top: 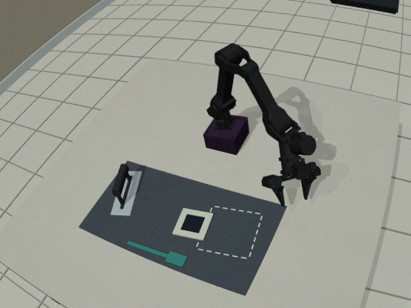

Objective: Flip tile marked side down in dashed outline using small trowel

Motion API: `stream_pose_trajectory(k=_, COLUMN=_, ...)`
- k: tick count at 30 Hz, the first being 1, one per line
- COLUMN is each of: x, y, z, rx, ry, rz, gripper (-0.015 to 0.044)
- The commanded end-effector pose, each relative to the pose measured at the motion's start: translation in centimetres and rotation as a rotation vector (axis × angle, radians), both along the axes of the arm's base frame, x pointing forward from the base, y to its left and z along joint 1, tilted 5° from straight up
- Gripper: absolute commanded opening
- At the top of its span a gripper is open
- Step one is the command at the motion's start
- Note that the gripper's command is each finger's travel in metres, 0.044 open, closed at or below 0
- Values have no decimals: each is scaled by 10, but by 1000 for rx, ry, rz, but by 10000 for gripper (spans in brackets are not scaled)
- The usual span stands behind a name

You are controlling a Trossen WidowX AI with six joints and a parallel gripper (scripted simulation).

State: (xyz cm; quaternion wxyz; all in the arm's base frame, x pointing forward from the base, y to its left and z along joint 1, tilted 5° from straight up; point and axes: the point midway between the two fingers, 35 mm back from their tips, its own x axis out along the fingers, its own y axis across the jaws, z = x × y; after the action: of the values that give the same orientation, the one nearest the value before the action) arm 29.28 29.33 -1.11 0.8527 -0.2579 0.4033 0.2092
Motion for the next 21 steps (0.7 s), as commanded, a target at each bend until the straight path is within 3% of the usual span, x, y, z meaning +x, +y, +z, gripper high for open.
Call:
stream_pose_trajectory(k=1, x=0, y=0, z=0, rx=0, ry=0, rz=0, gripper=374)
stream_pose_trajectory(k=11, x=0, y=0, z=0, rx=0, ry=0, rz=0, gripper=111)
stream_pose_trajectory(k=21, x=0, y=0, z=0, rx=0, ry=0, rz=0, gripper=100)
